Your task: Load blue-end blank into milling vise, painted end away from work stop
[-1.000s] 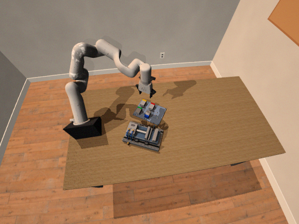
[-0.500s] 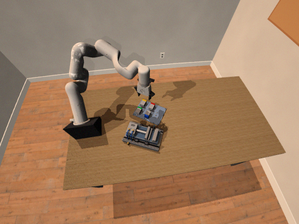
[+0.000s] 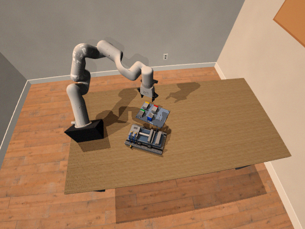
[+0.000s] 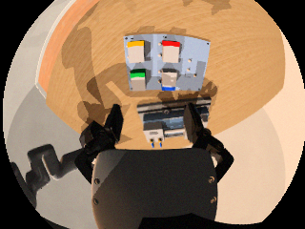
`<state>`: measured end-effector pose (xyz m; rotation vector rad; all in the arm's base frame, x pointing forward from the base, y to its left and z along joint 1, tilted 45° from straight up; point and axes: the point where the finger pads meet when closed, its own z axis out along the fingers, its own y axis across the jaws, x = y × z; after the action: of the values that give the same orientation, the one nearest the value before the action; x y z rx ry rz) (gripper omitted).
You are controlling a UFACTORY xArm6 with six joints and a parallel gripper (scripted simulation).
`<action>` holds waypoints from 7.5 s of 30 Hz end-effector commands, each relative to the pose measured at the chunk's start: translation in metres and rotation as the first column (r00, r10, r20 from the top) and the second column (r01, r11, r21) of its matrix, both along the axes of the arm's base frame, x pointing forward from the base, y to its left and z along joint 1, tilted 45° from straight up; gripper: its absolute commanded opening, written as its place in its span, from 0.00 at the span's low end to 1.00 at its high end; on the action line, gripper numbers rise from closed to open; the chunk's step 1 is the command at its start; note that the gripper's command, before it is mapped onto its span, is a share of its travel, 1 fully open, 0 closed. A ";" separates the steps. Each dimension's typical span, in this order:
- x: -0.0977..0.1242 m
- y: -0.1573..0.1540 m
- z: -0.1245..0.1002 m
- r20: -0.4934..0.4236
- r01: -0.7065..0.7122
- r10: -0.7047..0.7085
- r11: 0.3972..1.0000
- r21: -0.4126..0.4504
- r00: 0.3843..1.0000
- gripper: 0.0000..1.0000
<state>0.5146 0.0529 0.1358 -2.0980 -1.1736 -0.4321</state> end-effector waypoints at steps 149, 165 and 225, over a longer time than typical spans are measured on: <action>-0.022 0.015 -0.068 0.004 0.002 -0.002 1.000 -0.001 1.000 1.00; -0.019 0.018 -0.064 0.003 0.002 -0.002 1.000 -0.001 1.000 1.00; -0.018 0.020 -0.062 0.004 0.002 -0.002 1.000 -0.001 1.000 1.00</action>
<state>0.4955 0.0740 0.0725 -2.0980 -1.1738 -0.4323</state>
